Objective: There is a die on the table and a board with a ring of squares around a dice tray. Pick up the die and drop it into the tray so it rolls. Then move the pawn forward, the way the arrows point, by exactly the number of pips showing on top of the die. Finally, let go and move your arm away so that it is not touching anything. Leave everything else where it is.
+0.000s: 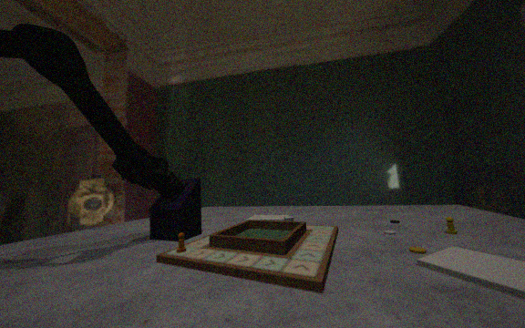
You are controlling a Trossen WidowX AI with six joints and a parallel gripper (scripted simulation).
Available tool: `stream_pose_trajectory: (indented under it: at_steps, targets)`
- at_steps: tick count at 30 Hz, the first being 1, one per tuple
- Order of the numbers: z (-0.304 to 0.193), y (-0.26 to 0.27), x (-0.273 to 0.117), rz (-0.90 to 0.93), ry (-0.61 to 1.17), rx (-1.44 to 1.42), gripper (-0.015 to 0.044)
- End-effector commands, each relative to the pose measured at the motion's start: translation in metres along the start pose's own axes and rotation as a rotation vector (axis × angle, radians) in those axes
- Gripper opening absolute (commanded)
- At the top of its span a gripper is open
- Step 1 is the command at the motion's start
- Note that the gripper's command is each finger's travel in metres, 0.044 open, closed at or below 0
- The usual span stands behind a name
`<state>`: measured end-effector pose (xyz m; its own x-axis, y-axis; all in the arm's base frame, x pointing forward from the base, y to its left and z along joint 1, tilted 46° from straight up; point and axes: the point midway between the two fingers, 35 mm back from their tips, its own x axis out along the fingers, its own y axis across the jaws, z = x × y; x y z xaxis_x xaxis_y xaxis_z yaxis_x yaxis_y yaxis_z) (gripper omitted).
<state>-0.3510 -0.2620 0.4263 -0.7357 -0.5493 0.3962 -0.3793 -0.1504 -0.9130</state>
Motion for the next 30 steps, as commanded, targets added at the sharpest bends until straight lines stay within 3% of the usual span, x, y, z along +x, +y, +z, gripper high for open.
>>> stream_pose_trajectory:
  at_steps: [1, 15, 30]
  targets:
    - [0.048, -0.006, -0.001, 0.015, -0.095, 0.093, 0.0275]
    - [0.214, -0.032, -0.048, 0.131, -0.455, 0.378, 0.0275]
    - [0.358, -0.083, -0.168, 0.318, -0.855, 0.613, 0.0275]
